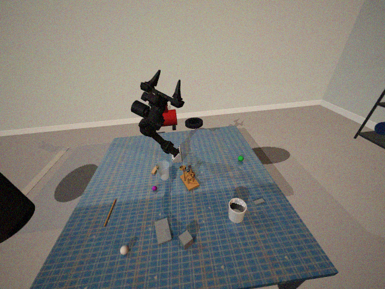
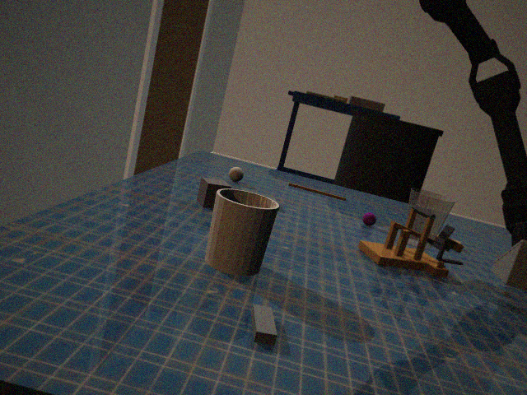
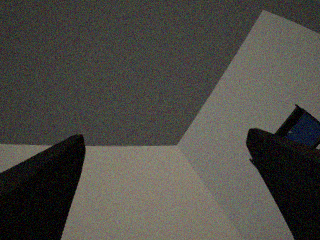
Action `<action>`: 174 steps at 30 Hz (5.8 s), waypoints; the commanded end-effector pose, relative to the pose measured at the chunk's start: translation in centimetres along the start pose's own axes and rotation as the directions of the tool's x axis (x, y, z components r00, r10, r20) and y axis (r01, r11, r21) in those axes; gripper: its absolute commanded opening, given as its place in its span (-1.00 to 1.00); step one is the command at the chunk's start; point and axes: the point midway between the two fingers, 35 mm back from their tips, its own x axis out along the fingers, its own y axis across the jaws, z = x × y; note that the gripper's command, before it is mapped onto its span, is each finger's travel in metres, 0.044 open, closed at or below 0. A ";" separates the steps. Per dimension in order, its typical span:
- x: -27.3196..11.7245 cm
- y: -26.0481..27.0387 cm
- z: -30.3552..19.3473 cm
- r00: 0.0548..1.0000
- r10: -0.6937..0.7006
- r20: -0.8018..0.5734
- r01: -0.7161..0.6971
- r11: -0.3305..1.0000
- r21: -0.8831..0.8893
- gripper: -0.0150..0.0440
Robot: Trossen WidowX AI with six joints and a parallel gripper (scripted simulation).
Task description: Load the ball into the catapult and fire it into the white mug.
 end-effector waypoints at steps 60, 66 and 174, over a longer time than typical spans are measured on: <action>-21.3 -31.0 -10.8 0.034 -0.997 -0.073 0.963 0.013 0.269 1.00; -24.6 -31.5 -13.1 -0.123 -0.982 -0.144 0.970 -0.150 0.194 1.00; -45.8 -25.1 -24.0 -0.864 -0.393 -0.315 0.500 -0.606 -0.618 -0.49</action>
